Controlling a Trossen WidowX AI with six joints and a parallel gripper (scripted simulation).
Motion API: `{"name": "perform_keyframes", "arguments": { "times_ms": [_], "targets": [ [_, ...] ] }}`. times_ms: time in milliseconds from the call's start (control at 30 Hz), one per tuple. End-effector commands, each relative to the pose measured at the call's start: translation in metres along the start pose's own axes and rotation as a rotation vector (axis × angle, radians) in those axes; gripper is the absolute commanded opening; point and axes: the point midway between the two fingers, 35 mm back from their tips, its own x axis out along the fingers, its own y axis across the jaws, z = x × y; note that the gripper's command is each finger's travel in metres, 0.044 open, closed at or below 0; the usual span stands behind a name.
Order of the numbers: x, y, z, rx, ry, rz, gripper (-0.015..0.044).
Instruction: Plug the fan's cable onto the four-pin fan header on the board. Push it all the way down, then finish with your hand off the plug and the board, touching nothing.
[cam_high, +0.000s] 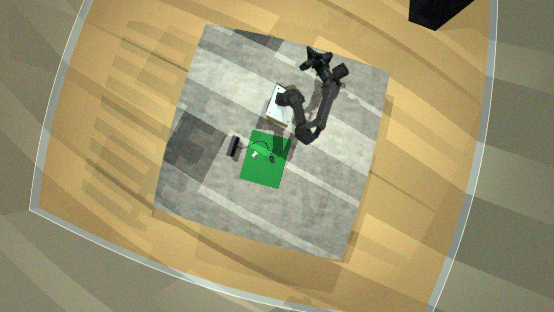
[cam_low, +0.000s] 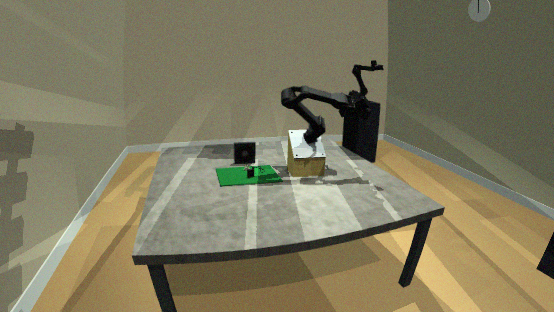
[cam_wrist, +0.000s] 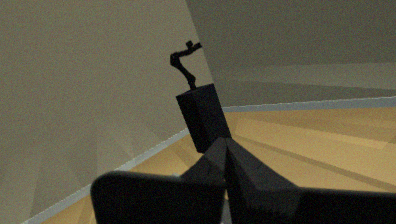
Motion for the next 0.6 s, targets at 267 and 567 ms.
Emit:
{"name": "perform_keyframes", "arguments": {
  "times_ms": [267, 567],
  "targets": [
    [-0.032, -0.061, -0.021, 0.122, 0.070, -0.255, 0.0236],
    [-0.109, -0.132, -0.078, 0.438, 0.177, -0.605, 0.0440]
  ]
}}
